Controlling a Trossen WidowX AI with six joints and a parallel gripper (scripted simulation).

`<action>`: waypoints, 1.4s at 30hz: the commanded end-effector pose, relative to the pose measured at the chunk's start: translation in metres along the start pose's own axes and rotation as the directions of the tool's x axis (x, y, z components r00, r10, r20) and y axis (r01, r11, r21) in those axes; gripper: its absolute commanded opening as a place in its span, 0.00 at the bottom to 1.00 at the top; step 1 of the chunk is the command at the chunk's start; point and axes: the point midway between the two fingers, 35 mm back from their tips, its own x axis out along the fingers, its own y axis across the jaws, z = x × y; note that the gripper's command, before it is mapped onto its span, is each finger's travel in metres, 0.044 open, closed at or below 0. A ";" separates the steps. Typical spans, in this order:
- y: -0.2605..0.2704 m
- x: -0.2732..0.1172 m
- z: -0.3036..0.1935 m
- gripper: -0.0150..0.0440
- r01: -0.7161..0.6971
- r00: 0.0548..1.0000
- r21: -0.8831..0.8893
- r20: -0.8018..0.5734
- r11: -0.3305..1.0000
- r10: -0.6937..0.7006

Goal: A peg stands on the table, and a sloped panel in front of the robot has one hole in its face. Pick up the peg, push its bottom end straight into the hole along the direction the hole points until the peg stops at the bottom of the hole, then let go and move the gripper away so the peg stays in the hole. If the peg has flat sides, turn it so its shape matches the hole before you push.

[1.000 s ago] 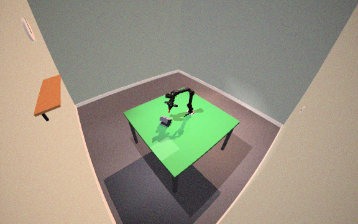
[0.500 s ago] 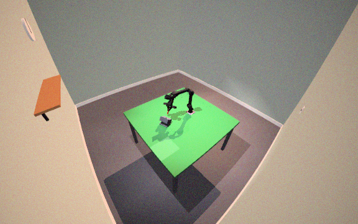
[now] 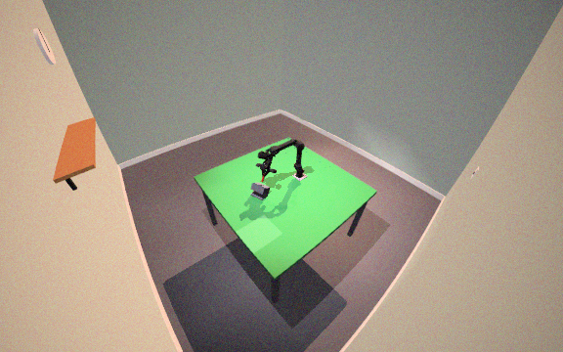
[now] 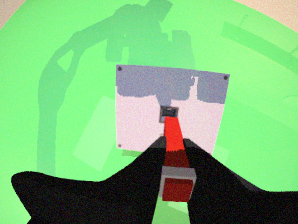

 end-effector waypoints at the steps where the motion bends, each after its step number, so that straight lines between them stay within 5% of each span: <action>1: 0.001 0.004 -0.003 0.25 -0.002 1.000 0.006 -0.007 1.000 0.002; 42: 0.000 0.024 0.000 0.25 -0.001 1.000 0.000 0.006 1.000 0.001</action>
